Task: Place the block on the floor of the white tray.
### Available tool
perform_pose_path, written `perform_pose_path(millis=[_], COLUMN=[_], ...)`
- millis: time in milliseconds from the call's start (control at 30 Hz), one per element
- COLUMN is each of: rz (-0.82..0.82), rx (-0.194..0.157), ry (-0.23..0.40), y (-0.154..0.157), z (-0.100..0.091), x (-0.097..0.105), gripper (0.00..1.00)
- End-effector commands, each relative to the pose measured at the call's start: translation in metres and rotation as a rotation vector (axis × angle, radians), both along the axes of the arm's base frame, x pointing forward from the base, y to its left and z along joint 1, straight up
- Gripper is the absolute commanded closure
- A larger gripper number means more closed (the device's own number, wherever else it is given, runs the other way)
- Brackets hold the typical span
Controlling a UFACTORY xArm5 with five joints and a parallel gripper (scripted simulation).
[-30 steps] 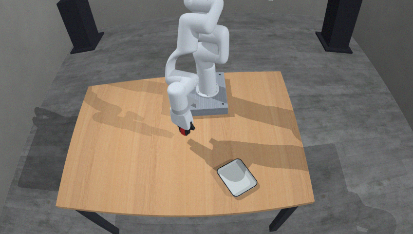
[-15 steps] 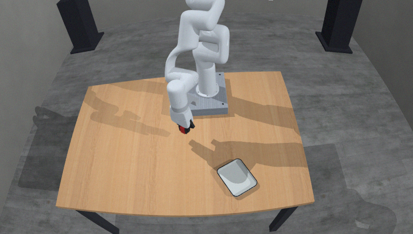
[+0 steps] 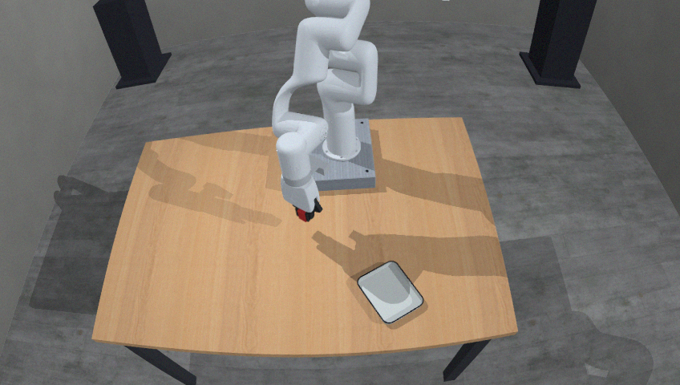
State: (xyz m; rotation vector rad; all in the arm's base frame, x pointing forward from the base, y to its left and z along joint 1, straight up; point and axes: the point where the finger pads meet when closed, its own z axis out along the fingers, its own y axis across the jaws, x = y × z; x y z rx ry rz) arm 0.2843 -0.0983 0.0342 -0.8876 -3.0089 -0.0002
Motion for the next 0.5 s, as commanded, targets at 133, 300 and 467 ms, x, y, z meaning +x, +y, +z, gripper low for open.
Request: perform_pose_path(millis=[133, 300, 467], rz=[0.001, 0.001, 0.001], rx=[-0.001, -0.002, -0.002], ry=[-0.004, -0.003, -0.002], y=[0.061, 0.125, 0.182], z=[0.001, 0.003, 0.005], x=[0.059, 0.115, 0.166], gripper=[1.0, 1.0, 1.0])
